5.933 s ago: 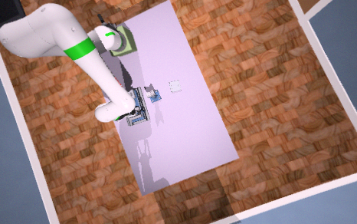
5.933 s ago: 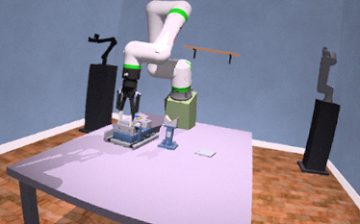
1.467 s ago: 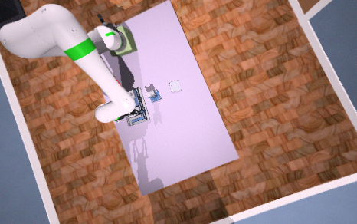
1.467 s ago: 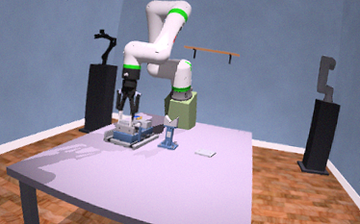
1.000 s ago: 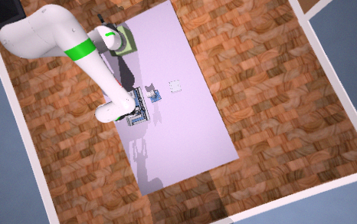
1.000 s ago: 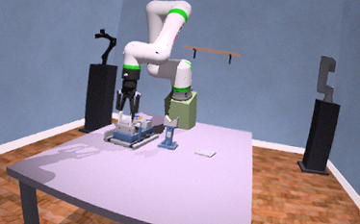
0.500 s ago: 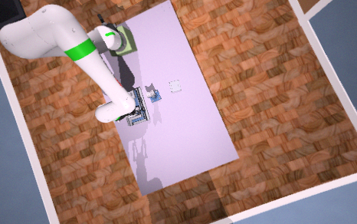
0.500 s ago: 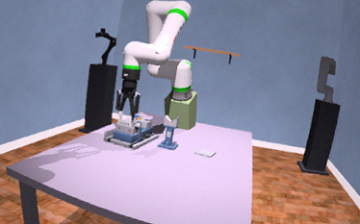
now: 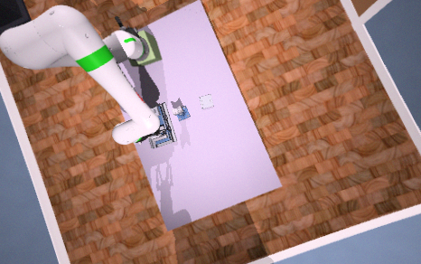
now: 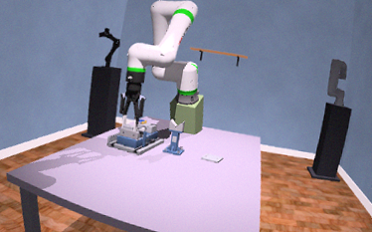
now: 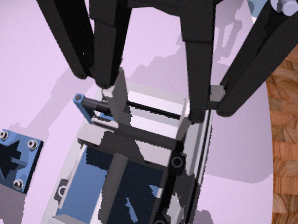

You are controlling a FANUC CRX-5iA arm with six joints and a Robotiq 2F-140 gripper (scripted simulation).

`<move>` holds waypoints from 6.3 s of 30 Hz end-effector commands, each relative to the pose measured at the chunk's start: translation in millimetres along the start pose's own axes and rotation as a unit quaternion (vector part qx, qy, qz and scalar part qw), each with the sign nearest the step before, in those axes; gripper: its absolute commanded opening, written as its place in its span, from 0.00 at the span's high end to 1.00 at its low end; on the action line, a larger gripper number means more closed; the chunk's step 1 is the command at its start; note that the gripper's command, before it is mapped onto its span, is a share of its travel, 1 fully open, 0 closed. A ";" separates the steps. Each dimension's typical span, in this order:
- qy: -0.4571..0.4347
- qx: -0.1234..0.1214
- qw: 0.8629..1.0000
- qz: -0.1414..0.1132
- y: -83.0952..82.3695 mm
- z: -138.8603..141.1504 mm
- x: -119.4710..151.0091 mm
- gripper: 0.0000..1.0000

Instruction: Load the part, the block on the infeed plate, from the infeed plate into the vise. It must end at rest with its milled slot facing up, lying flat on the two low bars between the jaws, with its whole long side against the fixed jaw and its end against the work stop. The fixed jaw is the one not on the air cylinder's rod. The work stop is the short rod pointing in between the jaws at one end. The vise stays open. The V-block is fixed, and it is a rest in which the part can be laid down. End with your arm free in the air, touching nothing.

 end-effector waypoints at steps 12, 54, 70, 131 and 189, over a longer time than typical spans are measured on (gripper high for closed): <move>0.000 0.000 1.000 0.000 -0.2 0.0 0.2 1.00; 0.000 0.000 1.000 0.000 -0.6 0.0 0.2 0.53; 0.000 0.000 1.000 0.000 -26.2 0.0 0.2 0.53; 0.000 0.000 1.000 0.000 -77.9 0.0 0.1 1.00; 0.000 0.000 1.000 0.000 -76.0 -45.6 2.2 1.00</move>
Point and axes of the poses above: the point where the finger pads meet when closed, its own y axis out along the fingers, its own z axis across the jaws, x = y × z, the point moved 8 cm from there along -y, back along the fingers, and after that the axes turned 3 degrees about y, right-handed, at the moved point
